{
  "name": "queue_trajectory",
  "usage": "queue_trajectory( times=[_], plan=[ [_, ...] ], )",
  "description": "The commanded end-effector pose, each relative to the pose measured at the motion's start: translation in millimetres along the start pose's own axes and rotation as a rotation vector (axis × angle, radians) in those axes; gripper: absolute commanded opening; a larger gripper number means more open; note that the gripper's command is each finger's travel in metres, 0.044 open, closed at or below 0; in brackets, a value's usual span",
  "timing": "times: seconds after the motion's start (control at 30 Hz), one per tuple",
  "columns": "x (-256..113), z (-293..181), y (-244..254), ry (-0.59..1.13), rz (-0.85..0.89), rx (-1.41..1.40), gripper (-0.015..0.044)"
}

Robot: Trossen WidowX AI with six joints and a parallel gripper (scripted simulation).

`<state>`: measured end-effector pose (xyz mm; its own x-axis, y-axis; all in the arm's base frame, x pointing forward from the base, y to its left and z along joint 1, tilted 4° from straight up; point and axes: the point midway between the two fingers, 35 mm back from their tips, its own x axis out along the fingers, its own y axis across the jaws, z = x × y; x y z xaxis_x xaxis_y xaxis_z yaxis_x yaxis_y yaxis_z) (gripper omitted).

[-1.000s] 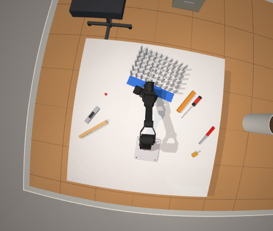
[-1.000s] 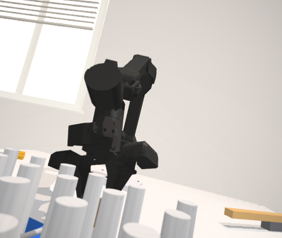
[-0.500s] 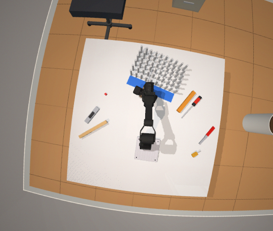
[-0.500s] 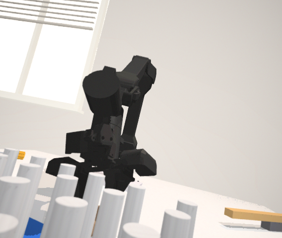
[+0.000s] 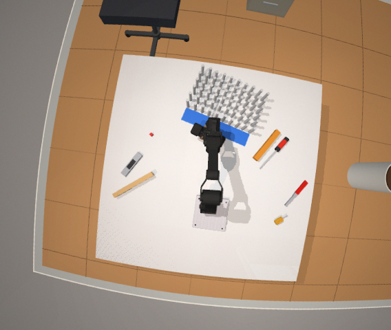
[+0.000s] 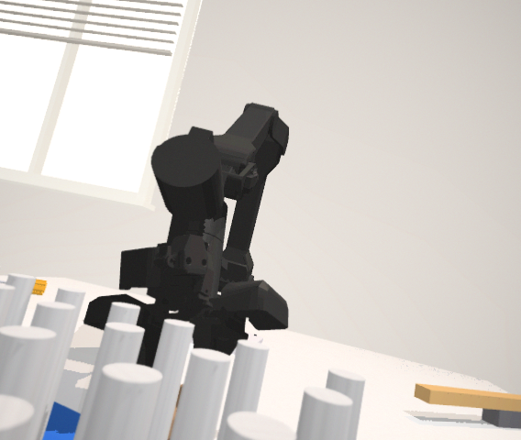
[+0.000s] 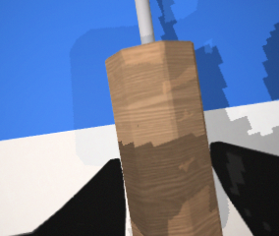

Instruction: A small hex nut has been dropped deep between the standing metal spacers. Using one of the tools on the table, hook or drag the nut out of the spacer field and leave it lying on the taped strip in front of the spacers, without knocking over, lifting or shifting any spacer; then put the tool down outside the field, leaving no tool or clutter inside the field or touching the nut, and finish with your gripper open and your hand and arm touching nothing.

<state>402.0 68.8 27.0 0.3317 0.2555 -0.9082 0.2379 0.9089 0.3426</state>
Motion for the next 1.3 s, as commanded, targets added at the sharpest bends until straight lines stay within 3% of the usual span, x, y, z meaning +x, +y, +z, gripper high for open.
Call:
queue_trajectory(
  times=[0.0, 1.27],
  plan=[
    [0.3, -1.7, -1.0, 0.002, -0.004, 0.004, 0.0],
    [-6.8, -21.3, -0.2, 0.002, -0.003, 0.004, 0.0]
  ],
)
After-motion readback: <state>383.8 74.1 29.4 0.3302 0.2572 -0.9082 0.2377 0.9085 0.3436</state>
